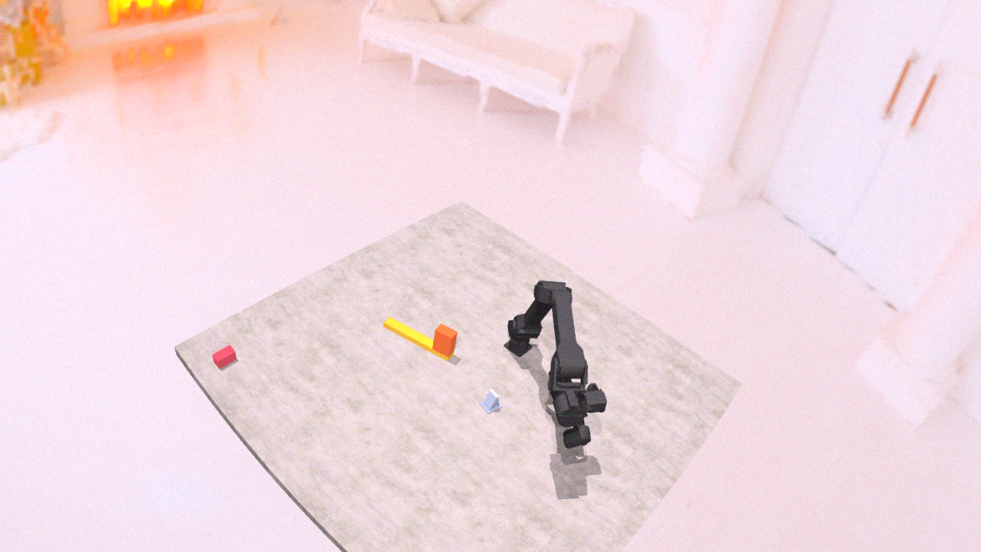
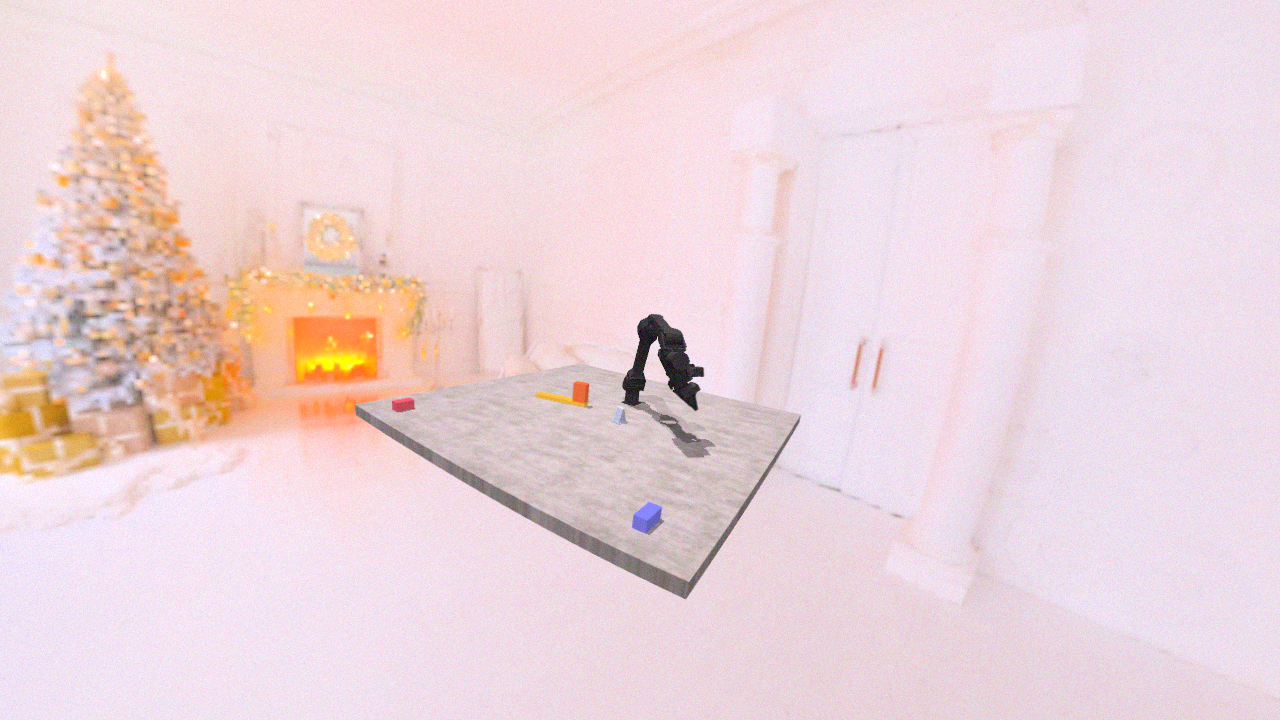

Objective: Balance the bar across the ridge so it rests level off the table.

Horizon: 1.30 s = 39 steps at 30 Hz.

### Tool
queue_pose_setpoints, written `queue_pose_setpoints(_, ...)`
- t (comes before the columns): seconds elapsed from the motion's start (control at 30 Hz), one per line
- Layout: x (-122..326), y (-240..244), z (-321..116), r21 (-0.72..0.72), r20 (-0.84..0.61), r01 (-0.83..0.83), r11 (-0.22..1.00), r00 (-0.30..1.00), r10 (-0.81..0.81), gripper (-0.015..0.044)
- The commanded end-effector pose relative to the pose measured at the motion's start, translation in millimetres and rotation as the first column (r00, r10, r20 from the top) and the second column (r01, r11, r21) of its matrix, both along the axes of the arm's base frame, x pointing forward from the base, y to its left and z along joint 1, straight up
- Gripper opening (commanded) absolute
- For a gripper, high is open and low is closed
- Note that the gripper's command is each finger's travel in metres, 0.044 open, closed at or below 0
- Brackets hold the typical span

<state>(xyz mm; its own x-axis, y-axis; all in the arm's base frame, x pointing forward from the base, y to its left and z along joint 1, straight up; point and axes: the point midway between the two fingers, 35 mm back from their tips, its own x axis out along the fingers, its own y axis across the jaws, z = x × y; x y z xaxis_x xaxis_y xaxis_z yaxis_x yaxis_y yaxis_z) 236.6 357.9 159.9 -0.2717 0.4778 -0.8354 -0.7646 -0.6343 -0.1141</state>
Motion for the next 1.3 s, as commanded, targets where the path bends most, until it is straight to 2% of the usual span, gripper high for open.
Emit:
queue_pose_setpoints(0.0, 16, -19, 2, -0.039, -0.022, 0.117, 0.992, 0.993, -0.118, 0.0315)
queue_pose_setpoints(0.3, 54, -67, 5, -0.128, -0.061, 0.389, 0.912, 0.915, -0.399, 0.0315)
queue_pose_setpoints(0.6, 83, -120, 8, -0.209, -0.078, 0.620, 0.756, 0.760, -0.645, 0.0315)
queue_pose_setpoints(0.97, 108, -187, 12, -0.307, -0.076, 0.826, 0.472, 0.473, -0.878, 0.0315)
queue_pose_setpoints(1.27, 118, -243, 14, -0.383, -0.059, 0.905, 0.186, 0.177, -0.983, 0.0315)
